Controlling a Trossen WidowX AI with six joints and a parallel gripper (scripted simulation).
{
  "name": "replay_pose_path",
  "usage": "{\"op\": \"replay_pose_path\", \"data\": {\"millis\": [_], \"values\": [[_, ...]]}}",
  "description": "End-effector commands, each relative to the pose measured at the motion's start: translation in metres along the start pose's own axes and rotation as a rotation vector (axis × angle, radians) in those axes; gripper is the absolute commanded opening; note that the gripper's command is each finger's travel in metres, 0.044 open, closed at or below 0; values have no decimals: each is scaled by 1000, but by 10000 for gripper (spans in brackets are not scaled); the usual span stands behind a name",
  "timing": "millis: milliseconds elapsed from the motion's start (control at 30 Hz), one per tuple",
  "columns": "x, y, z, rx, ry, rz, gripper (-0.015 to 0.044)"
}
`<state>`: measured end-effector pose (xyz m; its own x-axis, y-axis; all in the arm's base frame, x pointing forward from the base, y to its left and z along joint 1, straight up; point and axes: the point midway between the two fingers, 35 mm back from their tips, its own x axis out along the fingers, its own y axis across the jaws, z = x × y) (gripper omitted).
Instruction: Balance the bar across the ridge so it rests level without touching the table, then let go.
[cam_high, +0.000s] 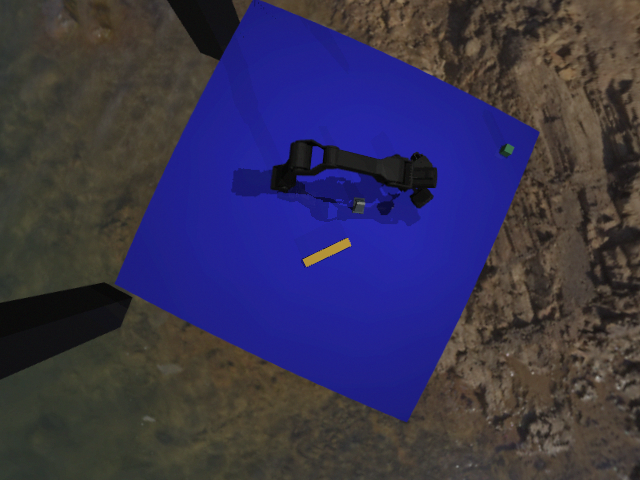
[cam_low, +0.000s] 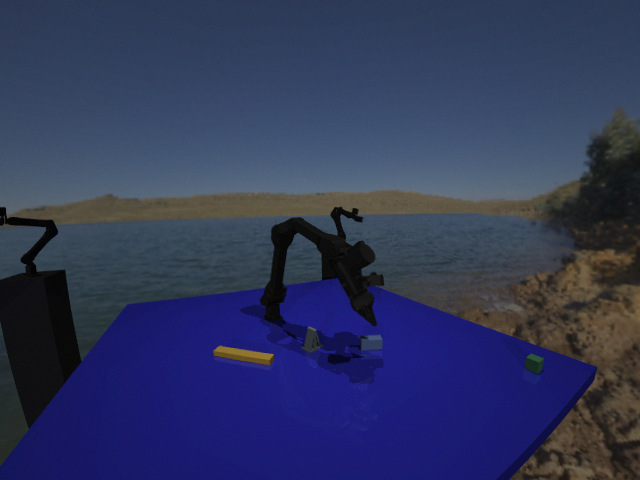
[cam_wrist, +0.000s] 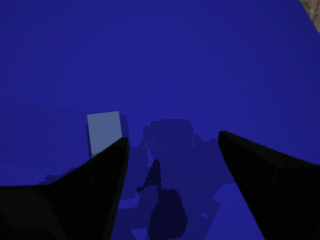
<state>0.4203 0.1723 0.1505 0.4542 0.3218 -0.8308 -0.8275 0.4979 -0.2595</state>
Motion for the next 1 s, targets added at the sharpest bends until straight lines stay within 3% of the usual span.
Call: {"op": "replay_pose_path", "data": {"millis": [0, 967], "values": [[-5, -15, -29, 5, 64, -9, 315], [-74, -63, -211, 117, 414, 29, 315]]}}
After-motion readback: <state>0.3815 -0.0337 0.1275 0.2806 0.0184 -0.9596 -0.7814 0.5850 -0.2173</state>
